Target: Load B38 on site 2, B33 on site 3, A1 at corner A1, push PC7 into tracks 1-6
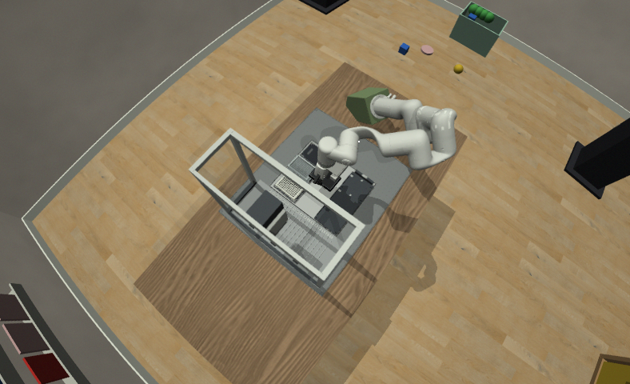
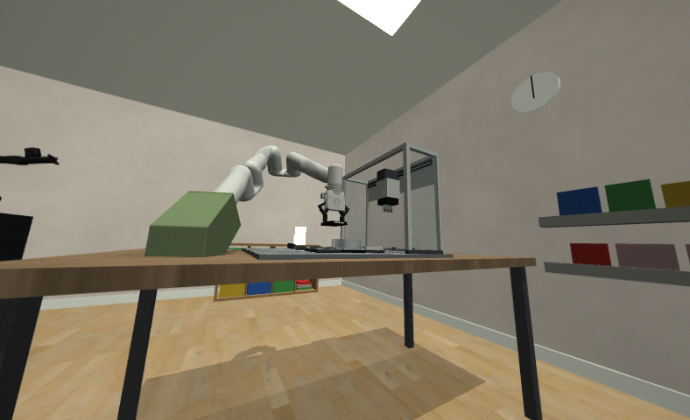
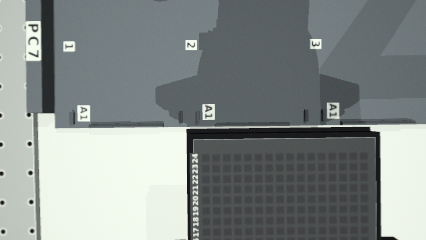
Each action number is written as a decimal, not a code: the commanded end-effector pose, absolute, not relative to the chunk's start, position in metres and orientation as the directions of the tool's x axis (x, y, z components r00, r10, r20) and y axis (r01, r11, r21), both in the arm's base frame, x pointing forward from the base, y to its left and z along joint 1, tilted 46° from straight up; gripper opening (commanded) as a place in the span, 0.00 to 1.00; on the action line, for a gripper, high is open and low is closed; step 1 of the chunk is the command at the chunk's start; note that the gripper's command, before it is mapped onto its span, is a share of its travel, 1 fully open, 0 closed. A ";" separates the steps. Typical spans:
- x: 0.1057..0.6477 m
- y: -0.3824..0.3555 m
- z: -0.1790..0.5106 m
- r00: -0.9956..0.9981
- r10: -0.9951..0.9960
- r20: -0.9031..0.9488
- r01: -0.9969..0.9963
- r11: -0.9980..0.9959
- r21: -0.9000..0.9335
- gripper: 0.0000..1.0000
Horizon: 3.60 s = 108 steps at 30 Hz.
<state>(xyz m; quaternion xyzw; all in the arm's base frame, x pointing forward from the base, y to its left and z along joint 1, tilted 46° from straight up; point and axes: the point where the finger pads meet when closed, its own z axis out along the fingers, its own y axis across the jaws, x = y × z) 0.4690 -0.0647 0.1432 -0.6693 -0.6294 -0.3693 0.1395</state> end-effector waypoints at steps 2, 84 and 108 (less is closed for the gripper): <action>0.484 -0.054 0.162 -0.065 0.741 0.668 0.945 -0.170 0.280 0.00; 0.574 0.039 0.233 -0.065 0.741 0.669 0.945 -0.170 0.280 0.00; 0.585 0.062 0.209 -0.065 0.740 0.669 0.945 -0.170 0.280 0.00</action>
